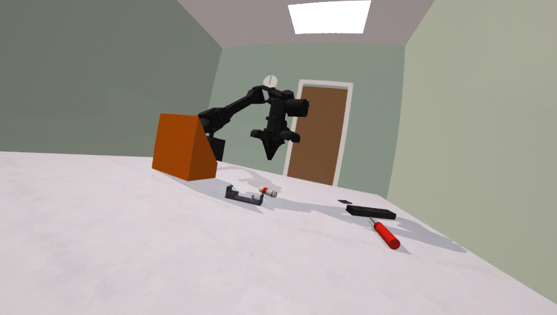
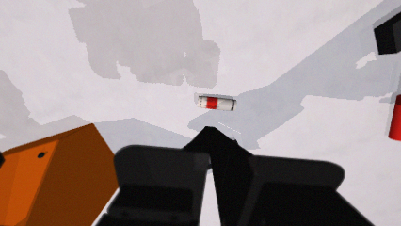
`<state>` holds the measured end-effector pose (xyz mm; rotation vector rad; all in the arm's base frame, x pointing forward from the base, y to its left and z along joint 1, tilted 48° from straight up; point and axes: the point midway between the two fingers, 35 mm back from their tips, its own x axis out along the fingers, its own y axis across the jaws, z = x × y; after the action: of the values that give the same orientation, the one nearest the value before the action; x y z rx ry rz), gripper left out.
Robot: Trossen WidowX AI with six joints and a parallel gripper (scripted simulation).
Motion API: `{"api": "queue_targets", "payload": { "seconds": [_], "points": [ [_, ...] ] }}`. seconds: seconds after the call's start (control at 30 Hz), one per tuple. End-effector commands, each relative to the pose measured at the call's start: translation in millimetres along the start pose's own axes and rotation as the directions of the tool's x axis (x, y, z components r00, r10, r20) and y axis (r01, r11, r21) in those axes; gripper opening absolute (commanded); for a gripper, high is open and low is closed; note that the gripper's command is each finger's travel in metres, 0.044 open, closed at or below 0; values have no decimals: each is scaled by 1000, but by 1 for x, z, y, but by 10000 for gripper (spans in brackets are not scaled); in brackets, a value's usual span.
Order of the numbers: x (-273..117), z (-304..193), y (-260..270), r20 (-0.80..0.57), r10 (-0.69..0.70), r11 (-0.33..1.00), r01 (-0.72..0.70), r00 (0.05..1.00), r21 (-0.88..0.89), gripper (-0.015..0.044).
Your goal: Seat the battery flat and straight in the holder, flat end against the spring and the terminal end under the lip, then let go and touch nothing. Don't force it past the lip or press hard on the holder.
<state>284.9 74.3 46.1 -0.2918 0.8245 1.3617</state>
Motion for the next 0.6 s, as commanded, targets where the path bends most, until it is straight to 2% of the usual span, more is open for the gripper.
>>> {"api": "queue_targets", "payload": {
  "seconds": [0.0,0.23,0.27,0.4,0.5,0.57],
  "points": [
    [-5,1,1,-4,2,1000,-2,1000,-7,0],
    [-1,0,2,-2,7,1000,-7,1000,-1,0],
    [-1,0,2,-2,7,1000,-7,1000,11,26],
    [10,0,-3,-4,5,959,-4,1000,282,131],
    [21,0,-8,-5,4,859,-1,1000,512,210],
    [28,0,-10,-5,3,761,0,1000,648,228]
  ]
}}
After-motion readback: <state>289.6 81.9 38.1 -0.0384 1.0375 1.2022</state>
